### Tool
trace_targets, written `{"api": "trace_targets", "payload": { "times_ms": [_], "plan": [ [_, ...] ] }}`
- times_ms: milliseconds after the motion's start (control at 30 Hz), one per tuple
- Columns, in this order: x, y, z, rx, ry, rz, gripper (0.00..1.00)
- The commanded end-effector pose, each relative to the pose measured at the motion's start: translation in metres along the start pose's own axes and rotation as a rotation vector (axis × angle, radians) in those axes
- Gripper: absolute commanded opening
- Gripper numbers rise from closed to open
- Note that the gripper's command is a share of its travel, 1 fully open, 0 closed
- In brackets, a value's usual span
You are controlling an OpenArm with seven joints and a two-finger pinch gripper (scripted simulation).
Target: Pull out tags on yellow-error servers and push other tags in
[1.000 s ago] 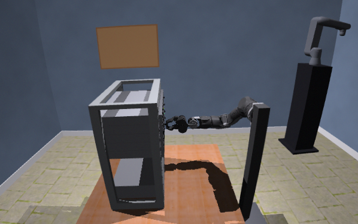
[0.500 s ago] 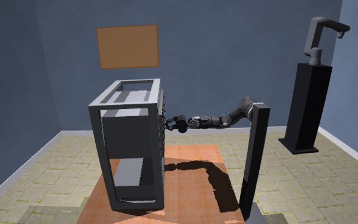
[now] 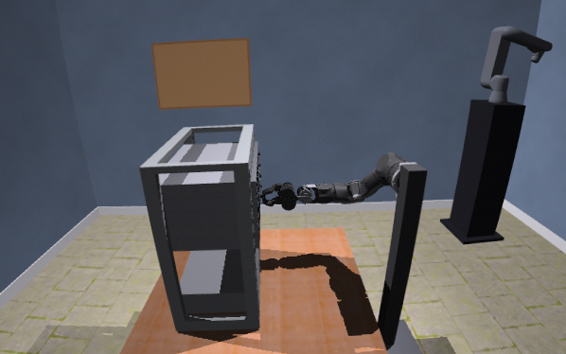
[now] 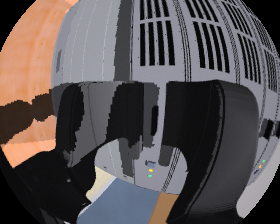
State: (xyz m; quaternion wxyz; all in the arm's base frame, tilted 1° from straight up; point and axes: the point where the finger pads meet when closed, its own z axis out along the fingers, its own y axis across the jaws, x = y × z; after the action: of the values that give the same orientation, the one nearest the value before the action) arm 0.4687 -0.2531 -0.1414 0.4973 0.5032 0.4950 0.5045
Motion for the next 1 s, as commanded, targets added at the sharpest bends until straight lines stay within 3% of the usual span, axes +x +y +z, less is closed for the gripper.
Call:
{"api": "trace_targets", "payload": {
  "times_ms": [0,967],
  "plan": [
    [0.0006,0.0007,0.0002,-0.003,0.003,0.000,0.10],
    [0.0008,-0.0003,0.0079,-0.002,0.003,0.000,0.10]
  ]
}}
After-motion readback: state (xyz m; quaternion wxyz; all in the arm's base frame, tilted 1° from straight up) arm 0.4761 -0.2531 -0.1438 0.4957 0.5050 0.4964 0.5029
